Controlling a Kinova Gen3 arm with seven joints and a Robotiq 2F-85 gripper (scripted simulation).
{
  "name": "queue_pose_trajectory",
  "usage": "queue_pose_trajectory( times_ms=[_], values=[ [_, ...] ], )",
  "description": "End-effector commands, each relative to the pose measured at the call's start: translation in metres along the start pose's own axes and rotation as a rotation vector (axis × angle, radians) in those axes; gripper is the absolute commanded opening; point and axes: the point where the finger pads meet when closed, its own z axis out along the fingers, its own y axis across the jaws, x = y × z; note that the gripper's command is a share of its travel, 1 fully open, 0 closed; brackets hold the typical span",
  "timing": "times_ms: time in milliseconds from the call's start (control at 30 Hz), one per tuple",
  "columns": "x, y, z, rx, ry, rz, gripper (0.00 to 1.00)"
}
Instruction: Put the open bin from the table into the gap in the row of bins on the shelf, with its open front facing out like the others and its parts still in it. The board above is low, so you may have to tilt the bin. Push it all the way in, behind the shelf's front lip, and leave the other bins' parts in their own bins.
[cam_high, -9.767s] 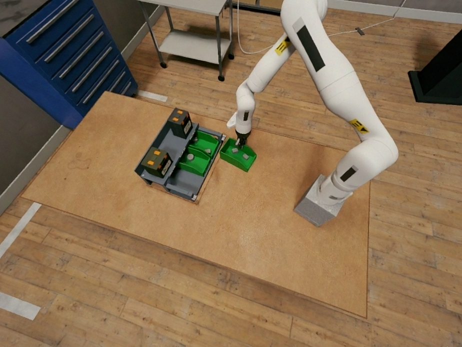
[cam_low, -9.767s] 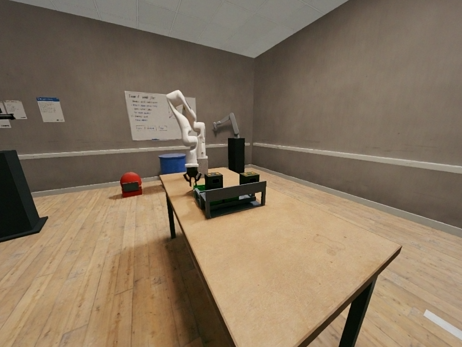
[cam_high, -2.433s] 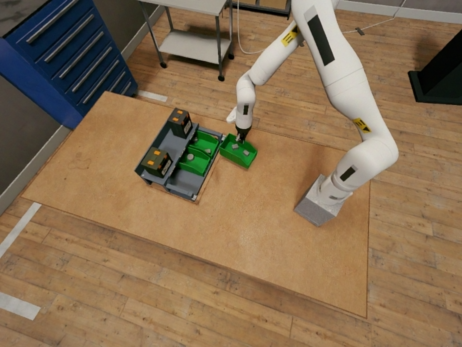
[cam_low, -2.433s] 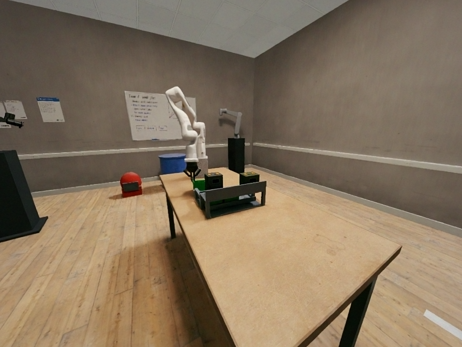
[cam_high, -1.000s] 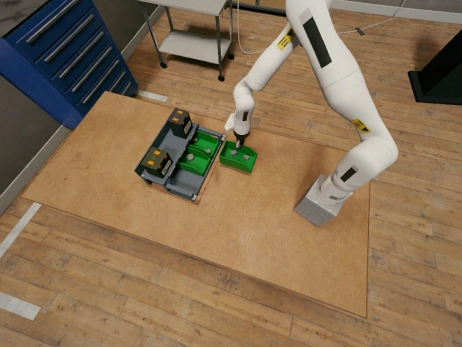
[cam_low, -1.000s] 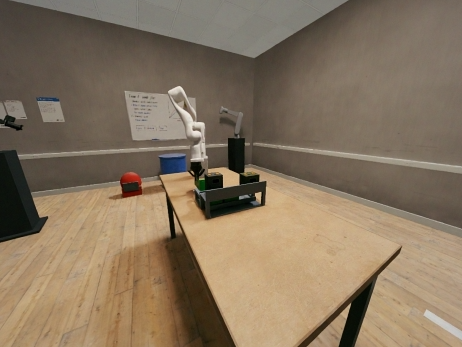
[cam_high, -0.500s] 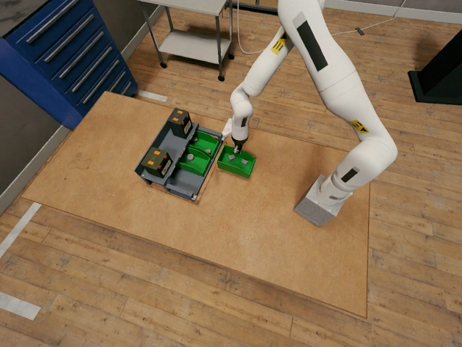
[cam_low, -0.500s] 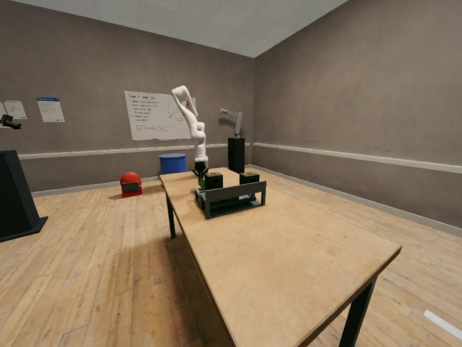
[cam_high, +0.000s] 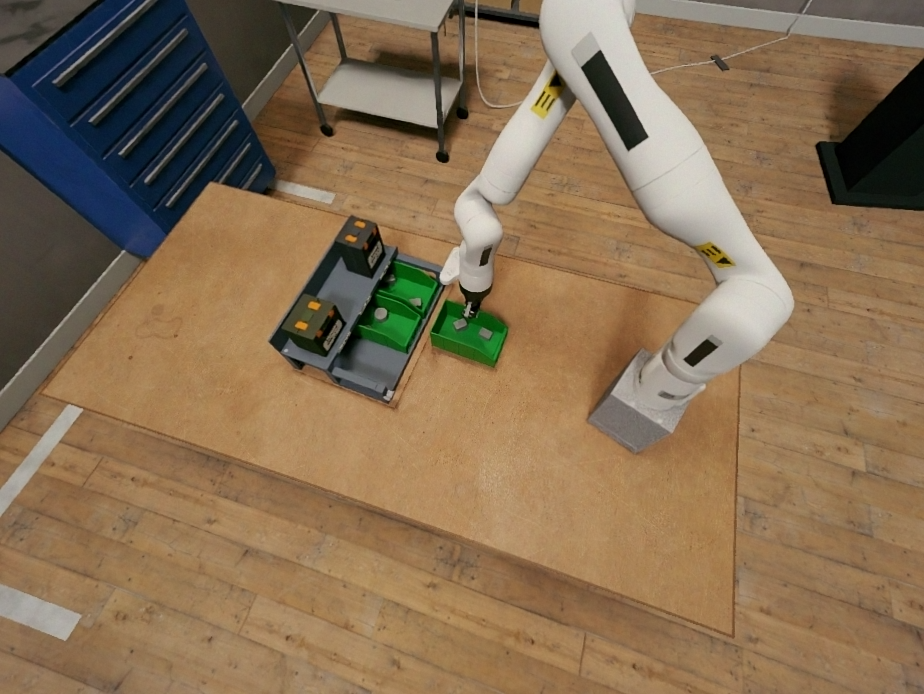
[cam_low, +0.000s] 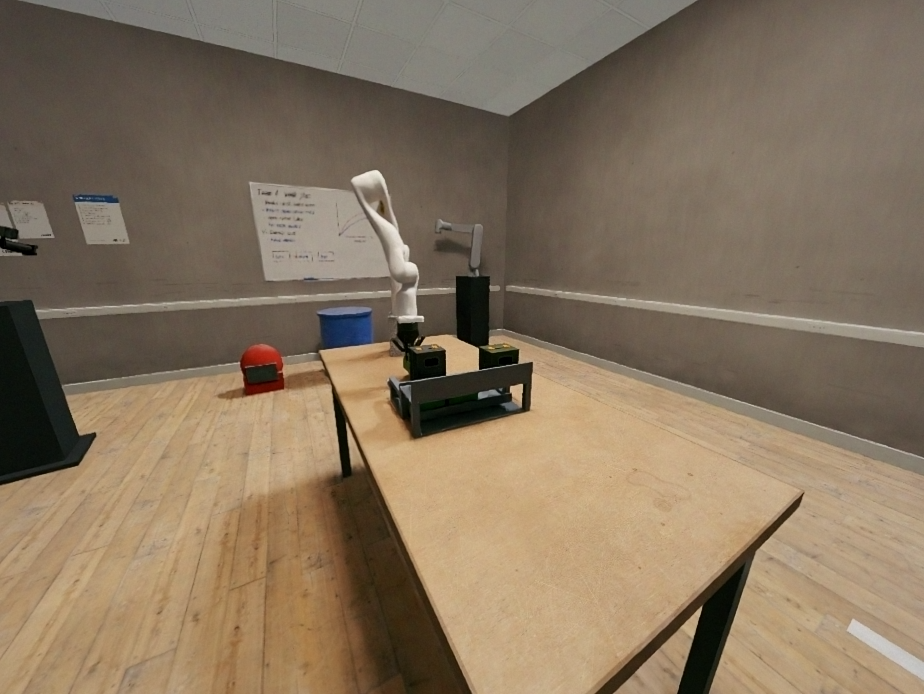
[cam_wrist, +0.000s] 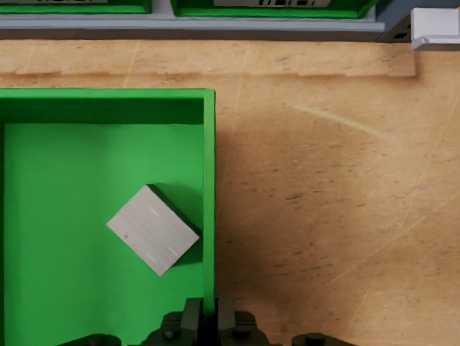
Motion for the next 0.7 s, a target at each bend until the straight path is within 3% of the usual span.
queue_pose_trajectory(
  times_ms=[0,67,233,667],
  values=[
    [0.002,0.0,-0.001,-0.001,0.003,-0.001,0.1],
    [0.002,0.0,-0.001,-0.001,0.003,-0.001,0.1],
    [0.0,-0.03,0.0,0.0,0.003,-0.001,0.1],
    [-0.001,-0.036,0.0,0.0,0.002,-0.001,0.1]
  ],
)
